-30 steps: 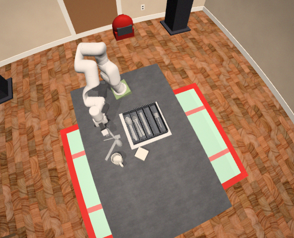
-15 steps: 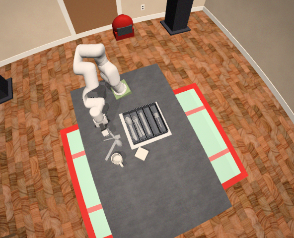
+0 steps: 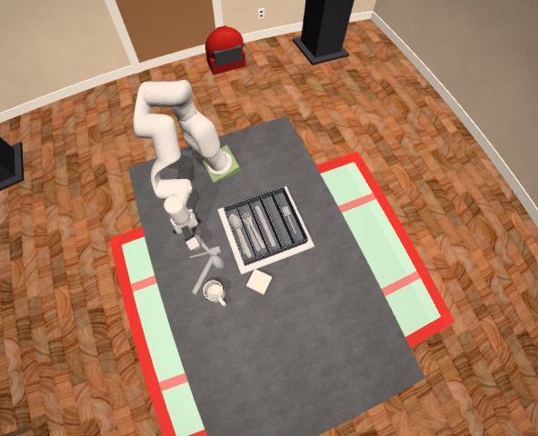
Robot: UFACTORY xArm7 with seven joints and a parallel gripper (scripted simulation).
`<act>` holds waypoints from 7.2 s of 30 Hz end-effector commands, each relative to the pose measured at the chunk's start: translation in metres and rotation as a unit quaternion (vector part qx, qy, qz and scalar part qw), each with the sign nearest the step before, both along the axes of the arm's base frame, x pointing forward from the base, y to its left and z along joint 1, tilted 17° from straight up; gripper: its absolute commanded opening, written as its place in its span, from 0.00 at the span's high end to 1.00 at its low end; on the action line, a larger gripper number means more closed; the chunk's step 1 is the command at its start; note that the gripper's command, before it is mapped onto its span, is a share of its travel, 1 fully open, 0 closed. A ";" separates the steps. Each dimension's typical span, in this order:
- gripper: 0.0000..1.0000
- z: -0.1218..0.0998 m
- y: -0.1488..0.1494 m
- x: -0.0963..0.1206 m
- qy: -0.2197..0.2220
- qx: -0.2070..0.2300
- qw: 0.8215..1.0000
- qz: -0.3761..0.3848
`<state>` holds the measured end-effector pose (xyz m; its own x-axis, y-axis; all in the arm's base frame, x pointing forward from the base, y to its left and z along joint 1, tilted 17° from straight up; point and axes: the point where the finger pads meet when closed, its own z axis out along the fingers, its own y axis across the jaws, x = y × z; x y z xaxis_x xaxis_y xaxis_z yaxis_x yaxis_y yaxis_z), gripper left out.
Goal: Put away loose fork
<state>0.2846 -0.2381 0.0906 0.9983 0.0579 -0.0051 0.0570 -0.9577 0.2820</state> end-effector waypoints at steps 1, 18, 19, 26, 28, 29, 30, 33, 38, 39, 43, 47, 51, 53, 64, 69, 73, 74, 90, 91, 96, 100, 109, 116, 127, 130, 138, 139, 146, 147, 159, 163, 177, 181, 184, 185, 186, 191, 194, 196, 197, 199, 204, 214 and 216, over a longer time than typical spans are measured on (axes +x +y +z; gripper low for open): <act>0.73 0.001 0.000 0.001 -0.001 -0.001 1.000 0.000; 0.73 0.001 -0.001 0.002 -0.001 -0.001 1.000 0.000; 0.73 0.001 -0.001 0.002 -0.001 -0.001 1.000 0.000; 0.73 0.001 -0.001 0.002 -0.001 -0.001 1.000 0.000; 0.73 0.001 -0.001 0.002 -0.001 -0.001 1.000 0.000; 0.73 0.001 -0.001 0.002 -0.001 -0.001 1.000 0.000; 0.73 0.001 -0.001 0.002 -0.001 -0.001 1.000 0.000; 0.73 0.001 -0.001 0.002 -0.001 -0.001 1.000 0.000; 0.73 0.000 -0.002 0.002 -0.001 -0.001 1.000 0.000; 0.73 0.000 -0.002 0.002 -0.001 -0.001 1.000 0.000; 0.73 -0.001 -0.002 0.002 -0.001 -0.001 1.000 0.000; 0.73 -0.004 -0.003 0.002 -0.001 -0.001 1.000 0.000; 0.73 -0.007 -0.004 0.002 -0.001 -0.001 1.000 0.000; 0.73 -0.009 -0.004 0.002 -0.001 -0.001 1.000 0.000; 0.73 -0.017 -0.007 0.003 -0.001 -0.001 1.000 0.000; 0.73 -0.020 -0.008 0.003 -0.001 -0.001 1.000 0.000; 0.73 -0.021 -0.008 0.003 -0.001 -0.001 1.000 0.000; 0.73 -0.021 -0.008 0.003 -0.001 -0.001 1.000 0.000; 0.73 -0.022 -0.008 0.003 -0.001 -0.001 1.000 0.000; 0.73 -0.022 -0.008 0.003 -0.001 -0.001 1.000 0.000; 0.73 -0.022 -0.008 0.003 -0.001 -0.001 1.000 0.000; 0.98 -0.022 -0.008 0.003 -0.001 -0.001 1.000 0.000; 0.98 -0.022 -0.008 0.003 -0.001 -0.001 1.000 0.000; 0.98 -0.022 -0.008 0.003 -0.001 -0.001 1.000 0.000; 0.98 -0.022 -0.008 0.003 -0.001 -0.001 1.000 0.000; 0.98 -0.022 -0.008 0.003 -0.001 -0.001 1.000 0.000; 0.98 -0.022 -0.008 0.003 -0.001 -0.001 1.000 0.000; 0.98 -0.022 -0.008 0.003 -0.001 -0.001 1.000 0.000; 0.98 -0.021 -0.008 0.003 -0.001 -0.001 1.000 0.000; 0.98 -0.021 -0.008 0.003 -0.001 -0.001 1.000 0.000; 0.98 -0.013 -0.006 0.002 -0.001 -0.001 1.000 0.000; 0.98 -0.006 -0.003 0.002 -0.001 -0.001 1.000 0.000; 0.98 0.042 0.011 0.002 -0.001 -0.001 1.000 0.000; 0.98 0.062 0.017 0.001 -0.001 -0.001 1.000 0.000; 0.98 0.076 0.021 0.001 -0.001 -0.001 1.000 0.000; 0.98 0.080 0.022 0.001 -0.001 -0.001 1.000 0.000; 0.98 0.084 0.023 0.001 -0.001 -0.001 1.000 0.000; 0.98 0.101 0.028 0.001 -0.001 -0.001 1.000 0.000; 0.98 0.104 0.029 0.001 -0.001 -0.001 1.000 0.000; 0.98 0.108 0.030 0.001 -0.001 -0.001 1.000 0.000; 0.98 0.110 0.031 0.001 -0.001 -0.001 1.000 0.000; 0.98 0.113 0.032 0.001 -0.001 -0.001 1.000 0.000; 0.98 0.116 0.033 0.001 -0.001 -0.001 1.000 0.000; 0.98 0.116 0.033 0.001 -0.001 -0.001 1.000 0.000; 0.98 0.116 0.033 0.001 -0.001 -0.001 1.000 0.000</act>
<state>0.2840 -0.2050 0.2053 0.9983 0.0577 -0.0059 0.0571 -0.9578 0.2816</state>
